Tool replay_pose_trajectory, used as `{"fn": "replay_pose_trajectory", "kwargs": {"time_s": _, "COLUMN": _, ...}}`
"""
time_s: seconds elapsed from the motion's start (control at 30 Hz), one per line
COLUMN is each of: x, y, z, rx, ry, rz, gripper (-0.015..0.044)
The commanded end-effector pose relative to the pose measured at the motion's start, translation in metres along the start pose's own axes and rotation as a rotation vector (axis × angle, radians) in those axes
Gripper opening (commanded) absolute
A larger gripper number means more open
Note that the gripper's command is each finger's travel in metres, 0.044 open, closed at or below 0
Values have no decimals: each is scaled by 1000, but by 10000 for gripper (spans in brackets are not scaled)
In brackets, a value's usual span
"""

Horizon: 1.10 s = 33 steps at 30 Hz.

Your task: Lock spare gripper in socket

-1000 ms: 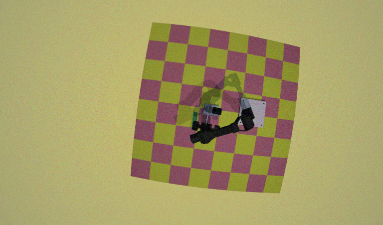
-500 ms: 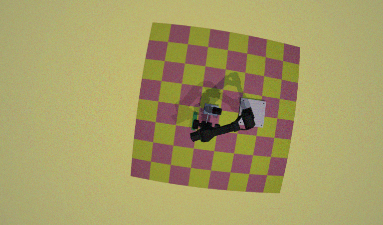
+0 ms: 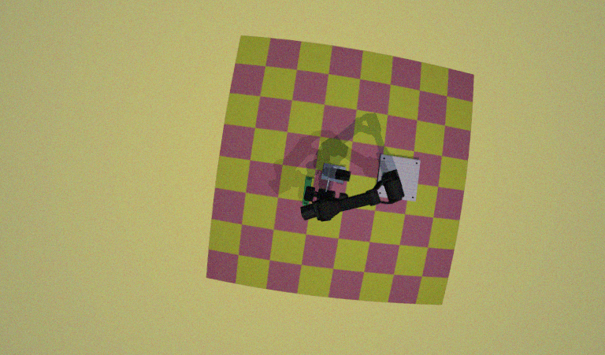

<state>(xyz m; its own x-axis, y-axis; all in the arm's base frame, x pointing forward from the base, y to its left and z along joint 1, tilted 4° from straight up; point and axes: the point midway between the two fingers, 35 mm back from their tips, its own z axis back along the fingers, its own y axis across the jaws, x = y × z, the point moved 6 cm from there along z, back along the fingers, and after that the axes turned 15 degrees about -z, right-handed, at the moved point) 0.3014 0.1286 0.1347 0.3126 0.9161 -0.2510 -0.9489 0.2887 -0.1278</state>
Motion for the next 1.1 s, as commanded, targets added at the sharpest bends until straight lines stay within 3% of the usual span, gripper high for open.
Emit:
{"fn": "replay_pose_trajectory", "kwargs": {"time_s": 0.0, "x": -3, "y": 0, "z": 0, "rx": 0, "ry": 0, "rz": 1, "gripper": 0}}
{"fn": "replay_pose_trajectory", "kwargs": {"time_s": 1.07, "x": -25, "y": -8, "z": -6, "rx": 7, "ry": 0, "rz": 3, "gripper": 0}}
